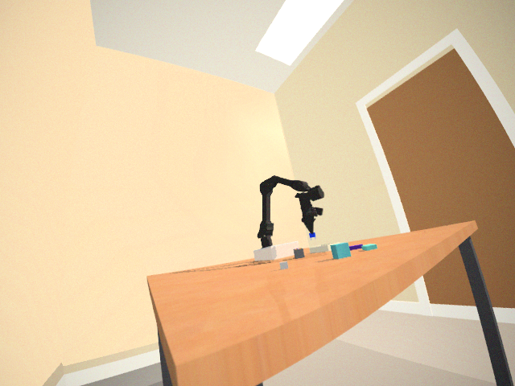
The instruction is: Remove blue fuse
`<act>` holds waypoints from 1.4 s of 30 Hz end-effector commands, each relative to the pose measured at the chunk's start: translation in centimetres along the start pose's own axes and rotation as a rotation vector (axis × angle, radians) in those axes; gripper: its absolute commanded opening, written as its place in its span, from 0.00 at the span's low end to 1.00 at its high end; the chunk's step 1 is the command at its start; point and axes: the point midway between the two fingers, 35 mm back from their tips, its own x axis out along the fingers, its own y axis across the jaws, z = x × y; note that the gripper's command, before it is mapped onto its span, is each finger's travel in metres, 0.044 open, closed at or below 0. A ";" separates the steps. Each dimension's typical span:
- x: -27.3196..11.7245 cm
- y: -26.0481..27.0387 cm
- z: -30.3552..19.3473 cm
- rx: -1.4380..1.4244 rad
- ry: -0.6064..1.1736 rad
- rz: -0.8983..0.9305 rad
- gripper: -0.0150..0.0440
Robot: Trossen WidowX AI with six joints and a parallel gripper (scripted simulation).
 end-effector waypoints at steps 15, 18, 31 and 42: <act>0.2 8.0 6.0 0.001 0.000 0.016 0.25; 0.2 8.3 6.2 0.001 0.000 0.016 0.25; 2.0 8.3 6.2 0.001 0.000 0.016 0.25; 3.8 8.4 6.2 0.001 0.000 0.016 0.25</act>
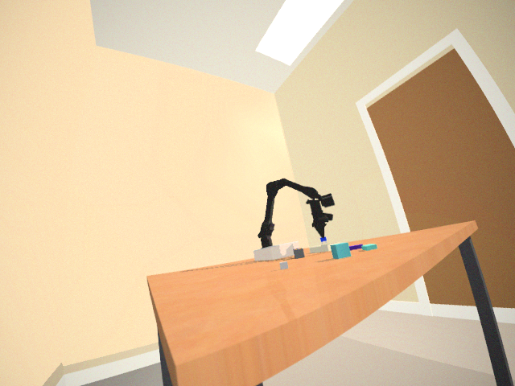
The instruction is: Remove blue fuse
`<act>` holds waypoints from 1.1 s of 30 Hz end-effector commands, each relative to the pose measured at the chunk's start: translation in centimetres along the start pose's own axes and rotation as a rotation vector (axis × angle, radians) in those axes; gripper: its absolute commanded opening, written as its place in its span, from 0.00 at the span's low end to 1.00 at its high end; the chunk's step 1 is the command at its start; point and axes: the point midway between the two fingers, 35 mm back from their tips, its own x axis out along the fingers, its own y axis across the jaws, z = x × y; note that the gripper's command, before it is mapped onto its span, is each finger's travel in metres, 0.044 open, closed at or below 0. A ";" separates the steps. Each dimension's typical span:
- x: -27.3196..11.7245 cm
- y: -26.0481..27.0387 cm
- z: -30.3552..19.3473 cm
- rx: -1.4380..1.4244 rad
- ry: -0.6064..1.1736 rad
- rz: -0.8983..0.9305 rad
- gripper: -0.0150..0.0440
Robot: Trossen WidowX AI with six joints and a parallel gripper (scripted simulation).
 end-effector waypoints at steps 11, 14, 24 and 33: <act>0.9 0.1 -0.1 0.000 0.006 0.002 0.39; 0.9 0.1 -0.1 0.000 0.006 0.002 0.52; -2.5 0.1 -0.2 0.003 0.011 0.007 0.81; -2.8 0.1 -0.2 0.004 0.012 0.008 0.81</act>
